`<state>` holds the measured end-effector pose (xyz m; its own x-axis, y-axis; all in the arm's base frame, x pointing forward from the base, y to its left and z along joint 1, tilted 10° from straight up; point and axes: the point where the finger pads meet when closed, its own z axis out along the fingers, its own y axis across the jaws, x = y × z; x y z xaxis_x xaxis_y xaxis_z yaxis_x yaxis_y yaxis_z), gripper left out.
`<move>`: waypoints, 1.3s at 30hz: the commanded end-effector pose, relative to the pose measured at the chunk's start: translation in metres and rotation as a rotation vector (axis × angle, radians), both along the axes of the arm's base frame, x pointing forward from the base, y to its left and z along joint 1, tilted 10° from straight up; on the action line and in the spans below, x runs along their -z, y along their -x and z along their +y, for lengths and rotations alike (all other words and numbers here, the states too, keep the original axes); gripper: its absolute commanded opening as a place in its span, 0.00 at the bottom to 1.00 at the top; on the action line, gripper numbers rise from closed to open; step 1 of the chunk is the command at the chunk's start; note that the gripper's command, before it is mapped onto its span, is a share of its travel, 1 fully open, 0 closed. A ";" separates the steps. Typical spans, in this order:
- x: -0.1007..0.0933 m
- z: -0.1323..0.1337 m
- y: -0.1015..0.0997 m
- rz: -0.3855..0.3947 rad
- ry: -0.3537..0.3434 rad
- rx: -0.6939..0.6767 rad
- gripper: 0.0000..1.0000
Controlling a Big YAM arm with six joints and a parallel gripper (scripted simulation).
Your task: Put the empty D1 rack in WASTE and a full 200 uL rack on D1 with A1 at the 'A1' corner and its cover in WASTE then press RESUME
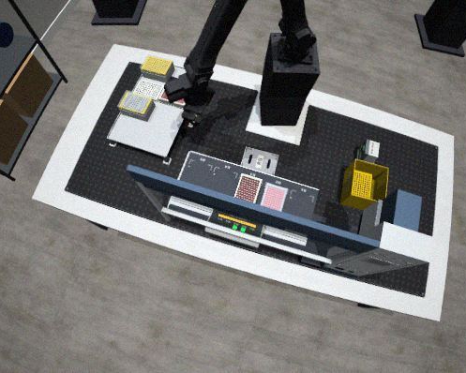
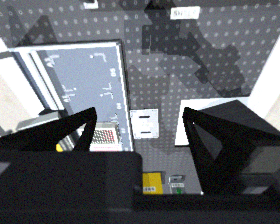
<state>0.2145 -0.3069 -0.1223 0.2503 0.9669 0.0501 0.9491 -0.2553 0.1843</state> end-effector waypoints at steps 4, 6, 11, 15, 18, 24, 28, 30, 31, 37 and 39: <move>0.008 -0.029 0.006 0.010 -0.013 -0.024 1.00; 0.008 -0.040 0.008 0.010 -0.012 -0.024 1.00; 0.009 -0.049 0.008 0.010 -0.012 -0.032 1.00; 0.014 -0.029 0.010 0.024 -0.040 -0.050 1.00; 0.012 -0.039 0.005 0.015 -0.020 -0.049 1.00; 0.012 -0.039 0.006 0.015 -0.020 -0.046 1.00; 0.012 -0.039 0.006 0.015 -0.020 -0.045 1.00; 0.012 -0.039 0.006 0.015 -0.020 -0.045 1.00; 0.012 -0.039 0.006 0.015 -0.020 -0.045 1.00; 0.012 -0.039 0.006 0.015 -0.020 -0.045 1.00; 0.012 -0.039 0.006 0.015 -0.020 -0.045 1.00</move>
